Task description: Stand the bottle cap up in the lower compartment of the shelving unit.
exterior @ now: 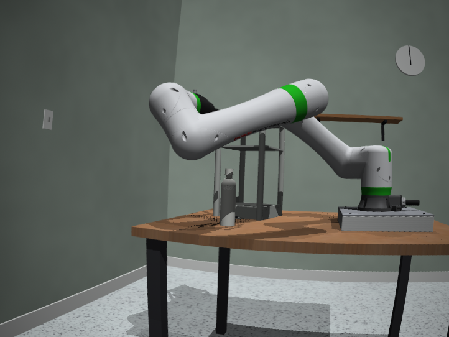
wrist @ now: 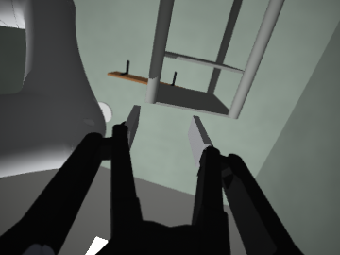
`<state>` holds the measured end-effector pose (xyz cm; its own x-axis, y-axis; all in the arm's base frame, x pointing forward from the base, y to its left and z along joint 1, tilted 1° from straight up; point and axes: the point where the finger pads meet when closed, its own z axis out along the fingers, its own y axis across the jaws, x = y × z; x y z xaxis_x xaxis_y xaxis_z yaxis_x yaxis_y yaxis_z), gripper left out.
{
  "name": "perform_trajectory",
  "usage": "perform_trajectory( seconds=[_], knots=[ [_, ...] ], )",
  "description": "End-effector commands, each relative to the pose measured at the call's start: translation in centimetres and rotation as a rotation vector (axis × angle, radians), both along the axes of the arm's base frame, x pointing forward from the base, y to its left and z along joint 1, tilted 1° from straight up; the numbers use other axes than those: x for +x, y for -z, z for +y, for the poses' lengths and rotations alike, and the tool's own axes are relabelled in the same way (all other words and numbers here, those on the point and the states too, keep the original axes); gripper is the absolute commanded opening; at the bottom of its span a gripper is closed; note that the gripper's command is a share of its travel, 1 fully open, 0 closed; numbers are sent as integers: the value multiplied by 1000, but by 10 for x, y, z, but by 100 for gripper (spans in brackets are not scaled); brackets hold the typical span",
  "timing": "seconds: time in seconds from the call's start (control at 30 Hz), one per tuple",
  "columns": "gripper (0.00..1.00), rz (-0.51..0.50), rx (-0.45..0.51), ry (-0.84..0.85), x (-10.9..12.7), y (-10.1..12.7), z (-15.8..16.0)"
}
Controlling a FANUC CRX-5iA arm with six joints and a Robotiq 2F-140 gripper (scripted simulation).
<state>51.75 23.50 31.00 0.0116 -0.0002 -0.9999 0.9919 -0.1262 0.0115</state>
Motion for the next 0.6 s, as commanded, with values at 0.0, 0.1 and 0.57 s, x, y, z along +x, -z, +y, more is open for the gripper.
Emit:
perform_trajectory(
  seconds=[0.0,0.1,0.57],
  knots=[
    [43,-1,0,0,0,9,0],
    [43,-1,0,0,0,19,0],
    [43,-1,0,0,1,67,0]
  ],
)
